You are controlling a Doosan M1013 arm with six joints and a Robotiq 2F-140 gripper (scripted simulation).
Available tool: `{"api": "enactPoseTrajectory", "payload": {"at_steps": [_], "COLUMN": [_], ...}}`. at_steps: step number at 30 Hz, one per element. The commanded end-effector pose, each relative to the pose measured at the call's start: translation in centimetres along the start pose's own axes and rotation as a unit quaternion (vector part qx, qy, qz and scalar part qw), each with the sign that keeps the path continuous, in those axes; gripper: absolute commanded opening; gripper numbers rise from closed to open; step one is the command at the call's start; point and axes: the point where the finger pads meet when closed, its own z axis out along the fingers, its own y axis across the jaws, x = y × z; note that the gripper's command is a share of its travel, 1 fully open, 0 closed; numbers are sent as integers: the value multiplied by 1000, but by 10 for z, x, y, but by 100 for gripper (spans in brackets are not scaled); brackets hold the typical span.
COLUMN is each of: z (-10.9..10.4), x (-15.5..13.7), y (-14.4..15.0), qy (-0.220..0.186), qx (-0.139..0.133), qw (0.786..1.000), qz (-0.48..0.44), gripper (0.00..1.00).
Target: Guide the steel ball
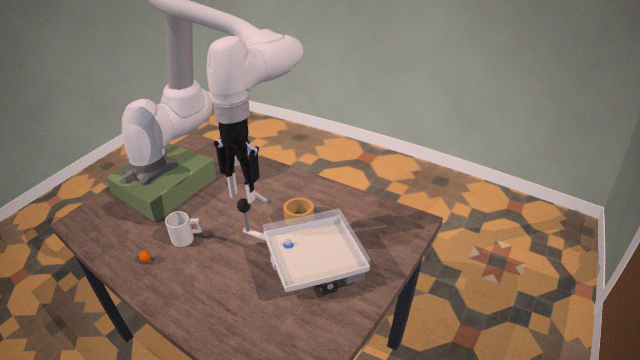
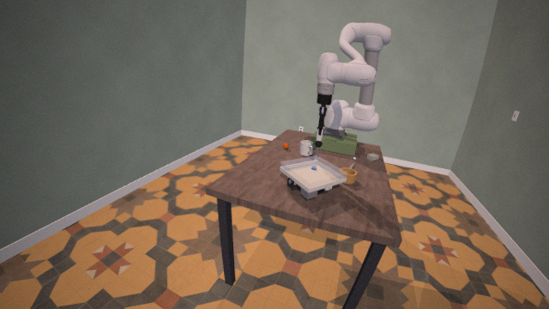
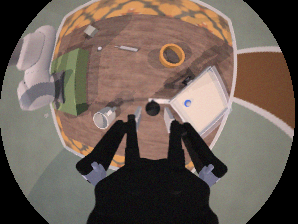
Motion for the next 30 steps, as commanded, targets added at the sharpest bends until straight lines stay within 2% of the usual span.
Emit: {"api": "enactPoseTrajectory", "payload": {"at_steps": [1,6,7,30], "z": [0,-1,-1,-1], "x": [0,0,0,0], "y": [0,0,0,0], "qy": [0,0,0,0], "qx": [0,0,0,0], "qw": [1000,1000,1000,1000], "qz": [0,0,0,0], "gripper": [36,36,100,100]}}
